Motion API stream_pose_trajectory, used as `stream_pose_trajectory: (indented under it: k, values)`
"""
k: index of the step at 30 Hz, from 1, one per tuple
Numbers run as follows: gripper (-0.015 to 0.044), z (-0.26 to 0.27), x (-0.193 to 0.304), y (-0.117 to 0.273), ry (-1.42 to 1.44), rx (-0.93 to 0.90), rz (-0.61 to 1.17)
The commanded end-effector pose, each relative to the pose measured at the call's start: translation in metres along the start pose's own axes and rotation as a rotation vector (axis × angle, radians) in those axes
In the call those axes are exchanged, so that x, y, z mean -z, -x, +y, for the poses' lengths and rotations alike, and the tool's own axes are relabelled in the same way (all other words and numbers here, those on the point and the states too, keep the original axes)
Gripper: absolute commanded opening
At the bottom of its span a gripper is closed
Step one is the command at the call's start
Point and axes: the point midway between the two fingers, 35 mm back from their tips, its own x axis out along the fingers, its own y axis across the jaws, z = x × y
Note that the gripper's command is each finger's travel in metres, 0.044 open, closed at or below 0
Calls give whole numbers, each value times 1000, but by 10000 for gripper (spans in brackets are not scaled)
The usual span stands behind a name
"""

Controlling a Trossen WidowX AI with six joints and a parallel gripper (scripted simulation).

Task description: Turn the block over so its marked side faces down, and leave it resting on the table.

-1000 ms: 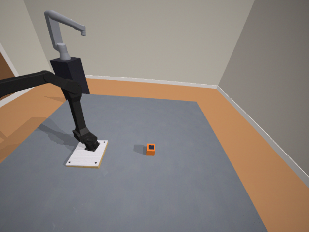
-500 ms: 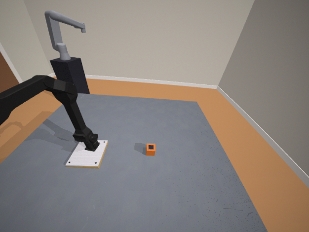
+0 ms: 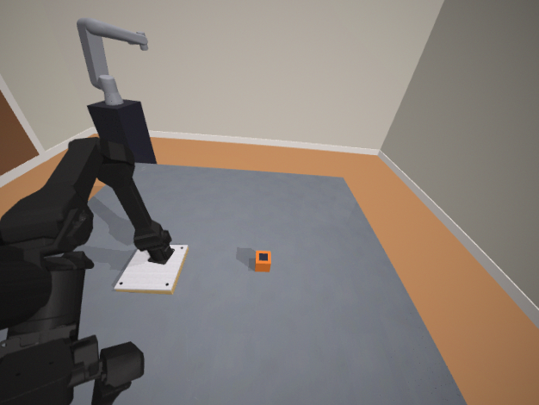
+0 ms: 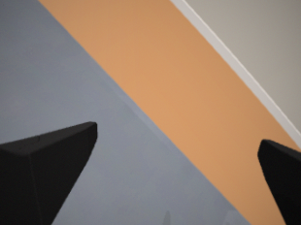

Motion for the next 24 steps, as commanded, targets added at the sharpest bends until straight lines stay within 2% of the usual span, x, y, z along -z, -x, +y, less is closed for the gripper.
stream_pose_trajectory:
  k: [1, 7, 13, 24]
  values:
    - [440, 72, -21, 1, 44, -161, 0]
    - [440, 177, -34, 23, 128, -378, 40]
    - [440, 275, -26, 64, 239, -571, 126]
    - [440, 416, 44, 178, 558, -833, 366]
